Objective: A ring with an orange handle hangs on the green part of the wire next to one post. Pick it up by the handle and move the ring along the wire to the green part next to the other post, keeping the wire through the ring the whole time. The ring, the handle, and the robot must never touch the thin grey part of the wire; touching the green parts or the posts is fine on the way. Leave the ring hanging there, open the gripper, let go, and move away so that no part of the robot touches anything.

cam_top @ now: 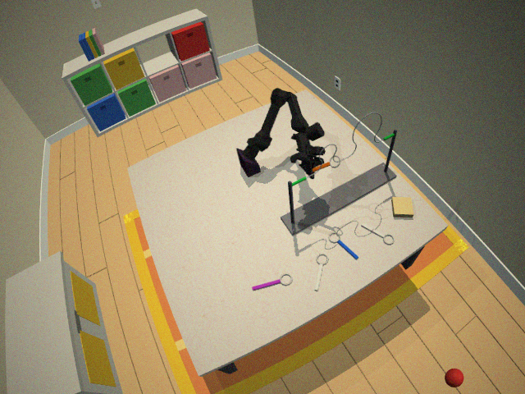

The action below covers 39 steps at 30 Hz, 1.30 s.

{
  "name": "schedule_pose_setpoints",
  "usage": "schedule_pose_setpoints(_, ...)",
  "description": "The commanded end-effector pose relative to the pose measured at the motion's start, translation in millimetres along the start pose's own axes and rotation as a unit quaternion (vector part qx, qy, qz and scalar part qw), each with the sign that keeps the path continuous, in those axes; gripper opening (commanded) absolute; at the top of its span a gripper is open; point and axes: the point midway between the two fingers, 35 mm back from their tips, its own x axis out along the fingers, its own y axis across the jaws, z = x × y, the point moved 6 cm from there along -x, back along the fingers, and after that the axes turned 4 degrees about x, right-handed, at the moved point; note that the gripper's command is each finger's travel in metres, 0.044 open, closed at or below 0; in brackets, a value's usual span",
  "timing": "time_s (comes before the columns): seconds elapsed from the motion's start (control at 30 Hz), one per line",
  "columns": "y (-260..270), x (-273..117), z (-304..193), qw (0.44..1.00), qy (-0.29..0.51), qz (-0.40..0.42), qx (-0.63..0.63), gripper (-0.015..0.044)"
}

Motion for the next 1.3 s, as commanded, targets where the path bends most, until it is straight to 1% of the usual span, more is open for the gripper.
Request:
schedule_pose_setpoints(0.0, -9.6, -1.8, 2.4, 0.999, 0.003, -0.022, -0.036, -0.0150)
schedule_pose_setpoints(0.53, -50.6, -15.0, 19.1, 0.971, 0.018, -0.121, -0.207, -0.0150)
schedule_pose_setpoints(0.93, -73.6, -28.7, 39.6, 0.926, 0.028, -0.188, -0.325, -0.0150)
schedule_pose_setpoints(1.27, -85.3, -40.0, 57.6, 0.887, 0.035, -0.231, -0.399, -0.0150)
